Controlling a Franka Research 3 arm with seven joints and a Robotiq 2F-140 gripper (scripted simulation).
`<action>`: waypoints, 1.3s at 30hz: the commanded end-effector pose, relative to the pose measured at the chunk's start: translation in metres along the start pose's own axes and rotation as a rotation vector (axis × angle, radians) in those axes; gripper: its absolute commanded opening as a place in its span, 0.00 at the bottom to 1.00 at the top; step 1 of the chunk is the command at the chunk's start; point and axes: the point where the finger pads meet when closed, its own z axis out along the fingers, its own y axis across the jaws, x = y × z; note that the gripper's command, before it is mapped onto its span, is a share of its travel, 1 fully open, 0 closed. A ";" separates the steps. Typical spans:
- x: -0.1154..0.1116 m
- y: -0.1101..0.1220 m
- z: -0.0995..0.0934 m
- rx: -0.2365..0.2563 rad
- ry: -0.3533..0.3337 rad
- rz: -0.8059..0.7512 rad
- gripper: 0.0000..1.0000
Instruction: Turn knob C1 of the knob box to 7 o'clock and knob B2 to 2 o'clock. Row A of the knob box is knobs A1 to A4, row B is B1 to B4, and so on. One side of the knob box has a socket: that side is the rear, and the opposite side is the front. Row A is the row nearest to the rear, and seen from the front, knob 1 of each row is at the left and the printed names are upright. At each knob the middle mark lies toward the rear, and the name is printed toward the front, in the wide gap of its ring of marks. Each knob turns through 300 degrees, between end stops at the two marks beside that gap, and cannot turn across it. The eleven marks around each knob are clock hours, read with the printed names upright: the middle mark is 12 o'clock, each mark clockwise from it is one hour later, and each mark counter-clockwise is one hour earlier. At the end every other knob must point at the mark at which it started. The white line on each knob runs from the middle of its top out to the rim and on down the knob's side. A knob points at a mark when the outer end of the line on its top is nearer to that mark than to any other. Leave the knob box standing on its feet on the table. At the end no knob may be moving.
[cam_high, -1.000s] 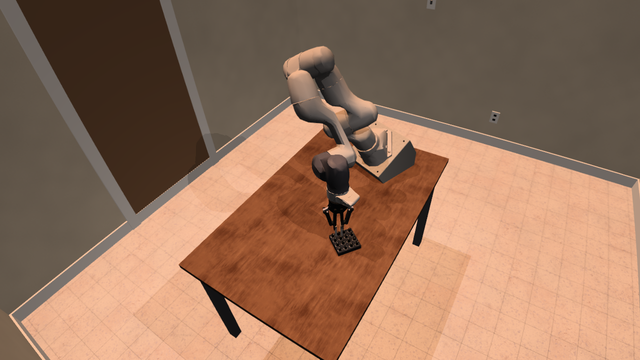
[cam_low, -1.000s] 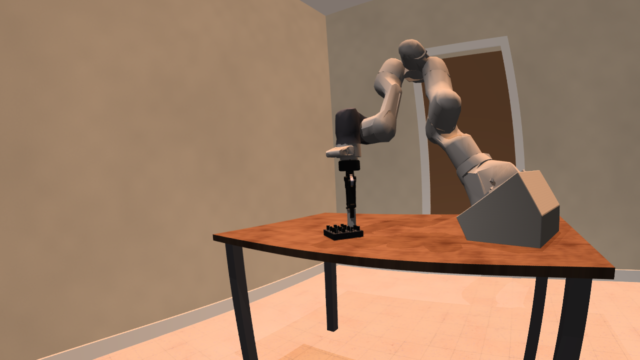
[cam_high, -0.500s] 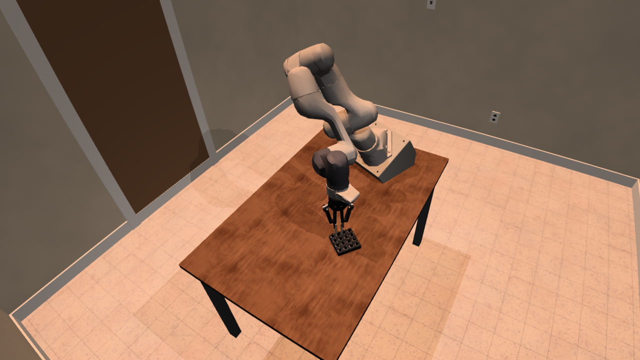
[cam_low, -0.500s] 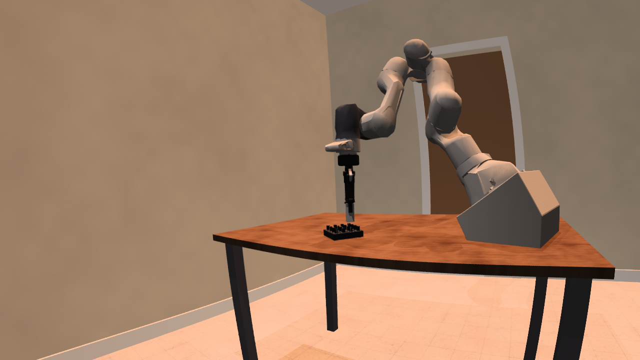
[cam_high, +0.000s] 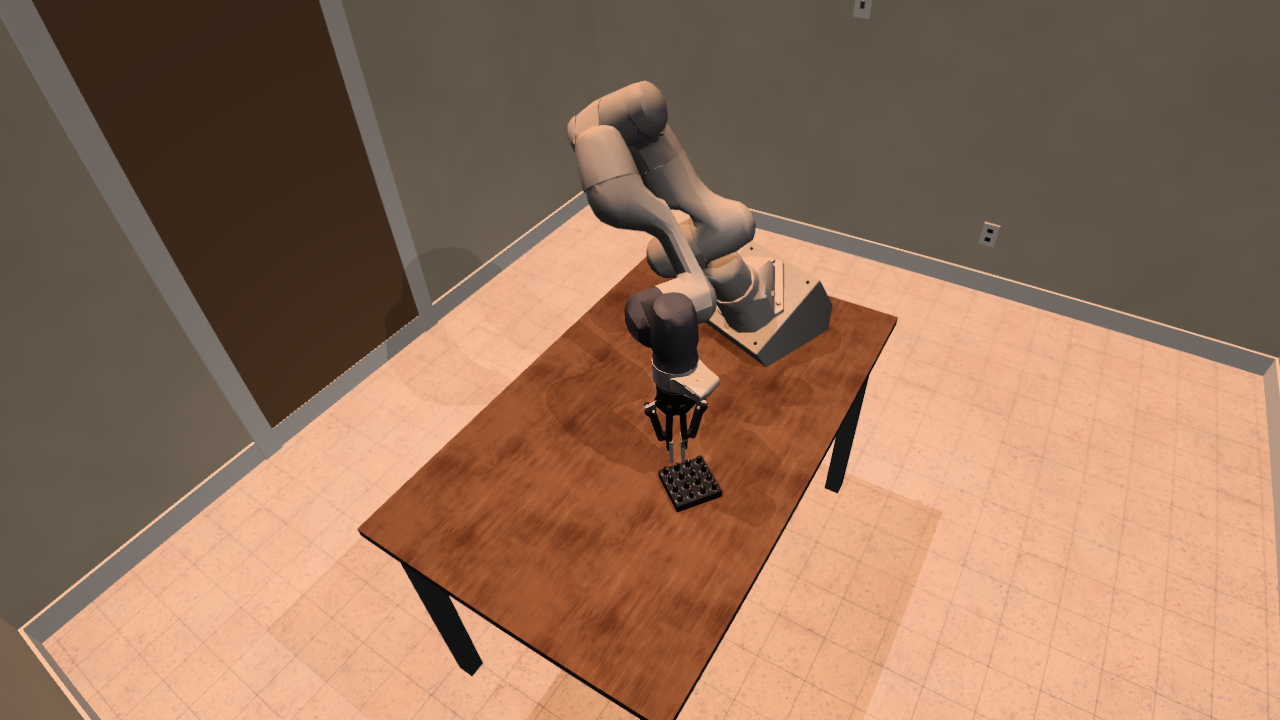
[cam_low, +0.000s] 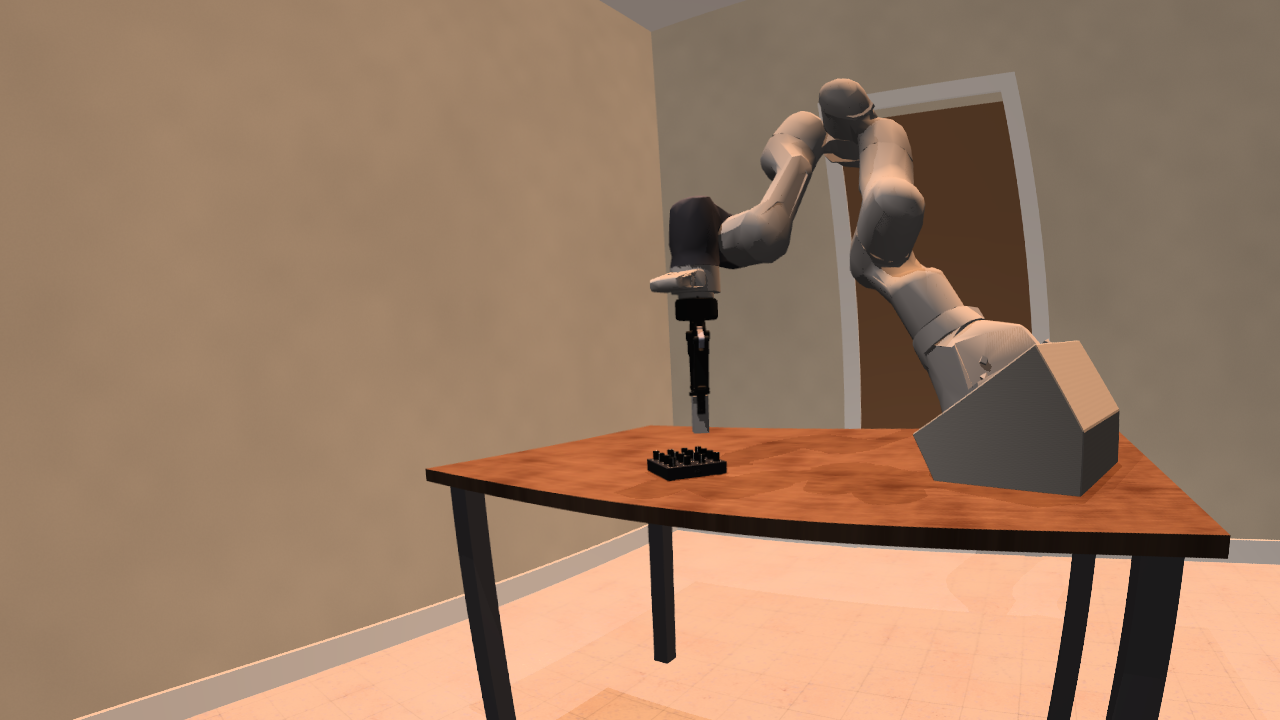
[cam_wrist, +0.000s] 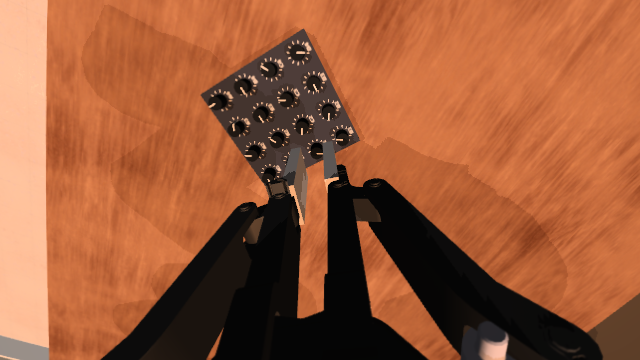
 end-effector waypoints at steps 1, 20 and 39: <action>-0.003 0.000 0.000 0.000 -0.010 -0.014 0.12; -0.003 0.000 -0.027 0.000 -0.010 -0.014 1.00; -0.002 0.000 -0.099 0.000 -0.010 -0.014 1.00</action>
